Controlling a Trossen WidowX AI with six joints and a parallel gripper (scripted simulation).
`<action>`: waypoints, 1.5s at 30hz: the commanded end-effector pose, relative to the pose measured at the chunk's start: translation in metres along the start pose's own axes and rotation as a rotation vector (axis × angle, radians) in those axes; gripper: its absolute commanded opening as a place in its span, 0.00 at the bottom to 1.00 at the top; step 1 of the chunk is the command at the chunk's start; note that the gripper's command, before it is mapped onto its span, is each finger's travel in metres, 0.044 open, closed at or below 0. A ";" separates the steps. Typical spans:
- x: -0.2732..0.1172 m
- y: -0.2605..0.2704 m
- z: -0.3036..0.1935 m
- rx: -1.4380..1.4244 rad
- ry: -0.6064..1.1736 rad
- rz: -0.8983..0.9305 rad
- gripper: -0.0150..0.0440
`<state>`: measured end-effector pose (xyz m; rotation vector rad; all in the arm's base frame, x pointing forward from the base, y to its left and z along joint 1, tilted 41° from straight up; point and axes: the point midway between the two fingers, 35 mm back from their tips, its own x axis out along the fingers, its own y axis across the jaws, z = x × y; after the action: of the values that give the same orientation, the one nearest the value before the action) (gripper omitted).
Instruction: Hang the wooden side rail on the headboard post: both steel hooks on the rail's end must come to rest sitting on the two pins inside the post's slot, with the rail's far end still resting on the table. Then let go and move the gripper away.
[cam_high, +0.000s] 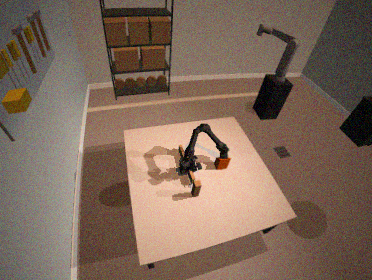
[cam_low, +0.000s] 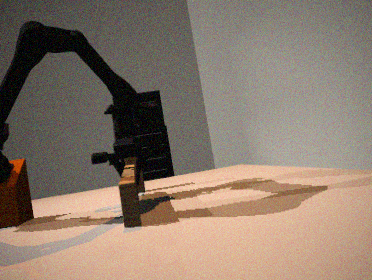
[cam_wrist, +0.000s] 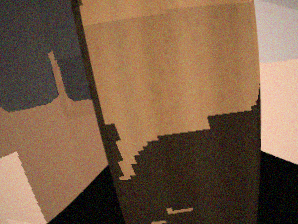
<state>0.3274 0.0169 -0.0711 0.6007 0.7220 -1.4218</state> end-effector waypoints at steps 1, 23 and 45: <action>-0.007 0.003 -0.001 0.004 0.004 0.018 0.25; -0.007 0.005 -0.002 0.004 0.004 0.019 0.25; -0.004 0.008 -0.005 0.004 0.004 0.019 0.25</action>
<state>0.3315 0.0193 -0.0711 0.6090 0.7150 -1.4205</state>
